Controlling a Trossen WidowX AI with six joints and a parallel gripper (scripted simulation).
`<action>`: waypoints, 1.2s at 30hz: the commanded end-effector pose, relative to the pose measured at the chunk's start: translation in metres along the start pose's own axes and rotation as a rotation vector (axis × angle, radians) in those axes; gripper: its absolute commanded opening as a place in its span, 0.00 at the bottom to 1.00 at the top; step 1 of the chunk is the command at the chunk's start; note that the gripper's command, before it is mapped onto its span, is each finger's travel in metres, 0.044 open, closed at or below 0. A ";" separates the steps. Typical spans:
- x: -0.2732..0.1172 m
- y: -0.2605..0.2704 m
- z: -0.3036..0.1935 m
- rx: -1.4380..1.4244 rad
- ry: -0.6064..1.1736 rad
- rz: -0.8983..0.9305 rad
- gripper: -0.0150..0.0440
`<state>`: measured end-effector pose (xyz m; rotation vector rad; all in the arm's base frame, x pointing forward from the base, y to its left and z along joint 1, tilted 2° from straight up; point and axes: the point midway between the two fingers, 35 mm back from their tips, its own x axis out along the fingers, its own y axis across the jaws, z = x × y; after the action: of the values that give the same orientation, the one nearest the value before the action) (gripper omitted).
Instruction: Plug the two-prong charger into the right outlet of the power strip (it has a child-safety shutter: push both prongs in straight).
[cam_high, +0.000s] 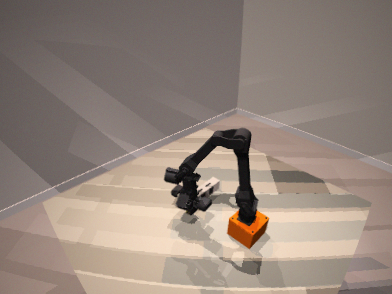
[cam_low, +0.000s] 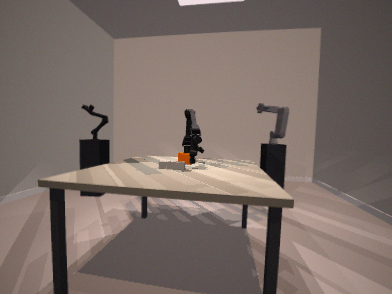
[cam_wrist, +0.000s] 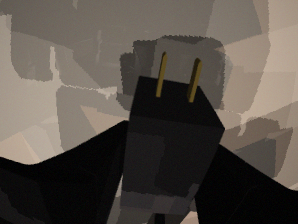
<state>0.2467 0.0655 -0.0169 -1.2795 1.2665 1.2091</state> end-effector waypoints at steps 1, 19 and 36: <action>-0.015 -0.001 -0.002 -0.005 0.001 -0.016 0.25; -0.009 0.002 -0.028 0.191 -0.002 -0.005 0.25; 0.001 0.007 -0.059 0.439 -0.004 0.010 0.25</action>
<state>0.2437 0.0118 -0.0124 -0.9813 1.4260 0.9101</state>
